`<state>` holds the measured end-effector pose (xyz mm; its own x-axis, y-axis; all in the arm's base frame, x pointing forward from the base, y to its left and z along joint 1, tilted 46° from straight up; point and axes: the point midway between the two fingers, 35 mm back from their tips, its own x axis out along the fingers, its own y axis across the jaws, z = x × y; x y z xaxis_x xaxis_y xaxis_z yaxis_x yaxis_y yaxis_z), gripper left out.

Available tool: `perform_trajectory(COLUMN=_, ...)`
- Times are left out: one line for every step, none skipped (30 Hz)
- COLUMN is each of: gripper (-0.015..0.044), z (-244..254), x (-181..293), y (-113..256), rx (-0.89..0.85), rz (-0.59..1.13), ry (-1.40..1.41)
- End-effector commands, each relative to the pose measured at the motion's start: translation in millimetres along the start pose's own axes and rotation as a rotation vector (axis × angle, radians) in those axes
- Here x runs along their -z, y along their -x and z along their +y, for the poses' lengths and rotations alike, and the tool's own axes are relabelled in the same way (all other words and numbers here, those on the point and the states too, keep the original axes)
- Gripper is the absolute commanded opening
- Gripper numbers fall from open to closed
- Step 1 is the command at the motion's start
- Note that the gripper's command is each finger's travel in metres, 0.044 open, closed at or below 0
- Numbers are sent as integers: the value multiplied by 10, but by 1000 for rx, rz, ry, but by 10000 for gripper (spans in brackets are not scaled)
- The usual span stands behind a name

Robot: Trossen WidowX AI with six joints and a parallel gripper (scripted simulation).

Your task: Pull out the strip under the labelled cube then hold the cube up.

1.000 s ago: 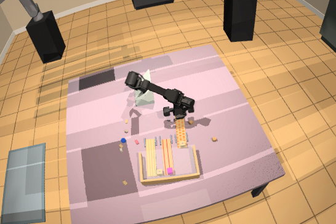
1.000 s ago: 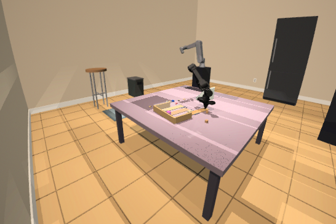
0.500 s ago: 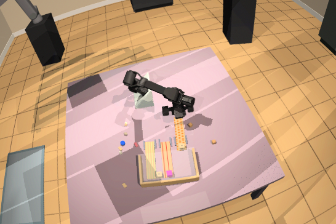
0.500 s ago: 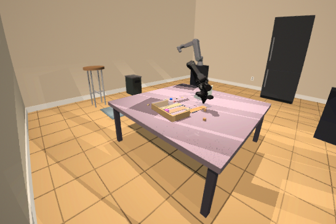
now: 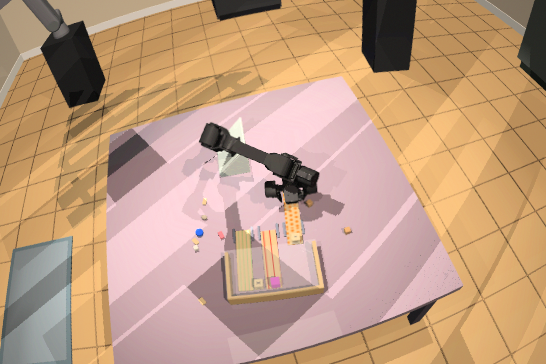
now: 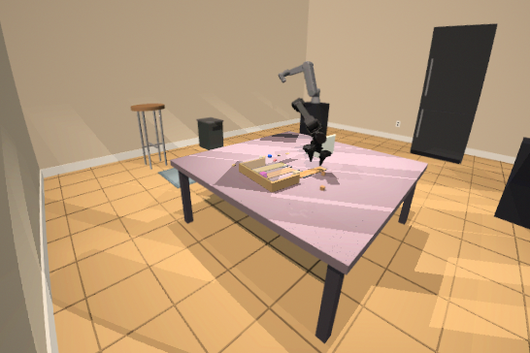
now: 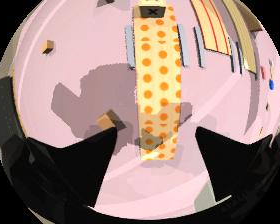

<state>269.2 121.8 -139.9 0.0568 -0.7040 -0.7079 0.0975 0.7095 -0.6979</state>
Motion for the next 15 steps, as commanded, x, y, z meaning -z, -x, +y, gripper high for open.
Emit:
perform_trajectory(gripper=440, z=3, x=-156, y=13, rx=6, rz=-2, ry=3)
perform_trajectory(gripper=440, z=5, x=-190, y=18, rx=6, rz=-2, ry=3)
perform_trajectory(gripper=440, z=7, x=-226, y=24, rx=6, rz=-2, ry=3)
perform_trajectory(gripper=440, z=9, x=-261, y=29, rx=7, rz=-2, ry=3)
perform_trajectory(gripper=440, z=11, x=-297, y=35, rx=7, rz=-2, ry=3)
perform_trajectory(gripper=440, z=13, x=-332, y=40, rx=7, rz=-2, ry=3)
perform_trajectory(gripper=440, z=14, x=-369, y=45, rx=7, rz=-3, ry=3)
perform_trajectory(gripper=440, z=14, x=-403, y=50, rx=7, rz=-3, ry=2)
perform_trajectory(gripper=440, z=16, x=-440, y=55, rx=7, rz=-3, ry=2)
perform_trajectory(gripper=440, z=17, x=-475, y=60, rx=7, rz=-3, ry=2)
perform_trajectory(gripper=440, z=19, x=-513, y=66, rx=7, rz=-3, ry=2)
perform_trajectory(gripper=440, z=19, x=-547, y=70, rx=7, rz=-3, ry=2)
perform_trajectory(gripper=440, z=21, x=-584, y=76, rx=7, rz=-3, ry=2)
perform_trajectory(gripper=440, z=21, x=-618, y=80, rx=7, rz=-3, ry=2)
perform_trajectory(gripper=440, z=23, x=-655, y=85, rx=7, rz=-4, ry=2)
